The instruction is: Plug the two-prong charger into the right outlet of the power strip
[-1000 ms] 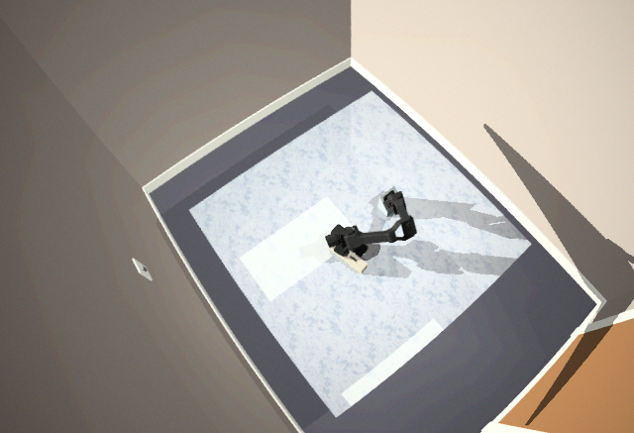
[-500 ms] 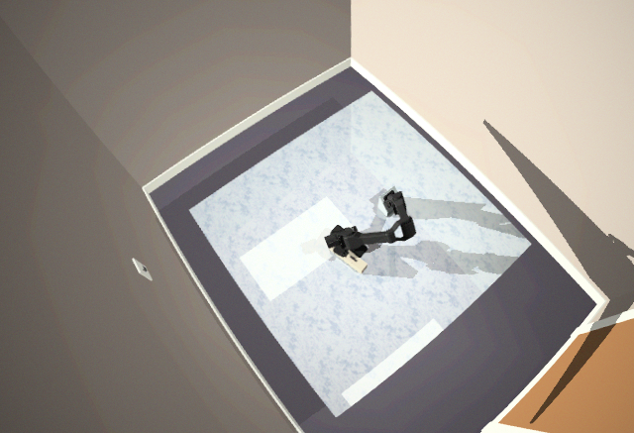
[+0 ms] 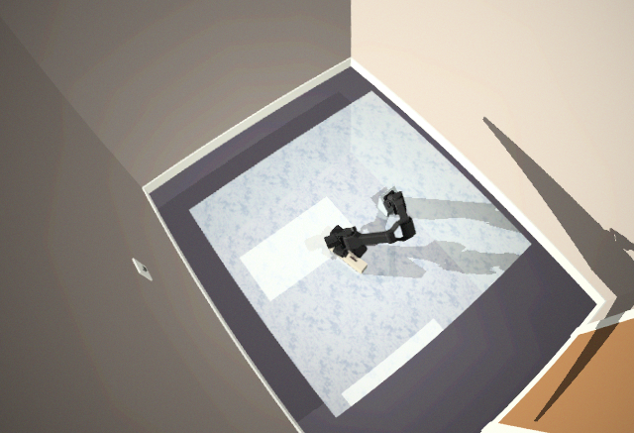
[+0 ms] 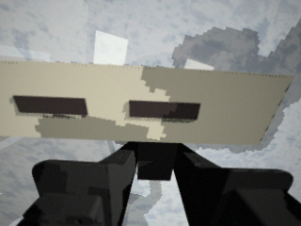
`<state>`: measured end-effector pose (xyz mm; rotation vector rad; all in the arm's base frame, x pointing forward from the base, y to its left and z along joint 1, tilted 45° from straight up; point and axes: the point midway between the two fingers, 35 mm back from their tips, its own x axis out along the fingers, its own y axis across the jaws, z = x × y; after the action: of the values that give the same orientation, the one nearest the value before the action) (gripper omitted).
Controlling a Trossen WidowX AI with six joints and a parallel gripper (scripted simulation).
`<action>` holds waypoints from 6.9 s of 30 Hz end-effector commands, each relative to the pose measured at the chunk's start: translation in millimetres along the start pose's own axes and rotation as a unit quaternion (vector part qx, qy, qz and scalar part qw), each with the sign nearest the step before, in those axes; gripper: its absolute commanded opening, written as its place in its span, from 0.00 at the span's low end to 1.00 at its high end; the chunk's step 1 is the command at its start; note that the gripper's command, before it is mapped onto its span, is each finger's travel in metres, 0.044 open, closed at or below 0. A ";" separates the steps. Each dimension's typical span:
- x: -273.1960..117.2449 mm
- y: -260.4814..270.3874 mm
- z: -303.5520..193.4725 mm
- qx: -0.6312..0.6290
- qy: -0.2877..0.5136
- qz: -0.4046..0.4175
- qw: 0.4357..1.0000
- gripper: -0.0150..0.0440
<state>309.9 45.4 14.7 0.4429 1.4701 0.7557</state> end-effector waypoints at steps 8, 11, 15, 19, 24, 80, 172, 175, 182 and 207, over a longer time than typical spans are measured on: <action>-1.9 0.8 6.3 -0.009 -0.011 -0.001 1.000 0.25; -2.0 0.8 5.9 -0.009 -0.011 -0.001 1.000 0.25; -2.2 0.8 5.4 -0.009 -0.011 -0.001 1.000 0.25; -2.3 0.9 4.9 -0.009 -0.011 -0.001 1.000 0.25; -2.4 0.9 4.3 -0.009 -0.011 -0.001 1.000 0.25; -3.1 1.3 8.0 -0.009 -0.011 -0.001 1.000 0.25; 1.7 -1.8 -35.0 -0.008 -0.010 -0.002 1.000 1.00; 2.0 -2.0 -38.7 -0.008 -0.010 -0.002 1.000 1.00; 2.7 -2.3 -47.3 -0.008 -0.010 -0.002 1.000 1.00; -32.6 -4.2 -55.3 0.002 -0.168 0.003 0.986 1.00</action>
<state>250.7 27.8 12.3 0.4808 1.3385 0.7202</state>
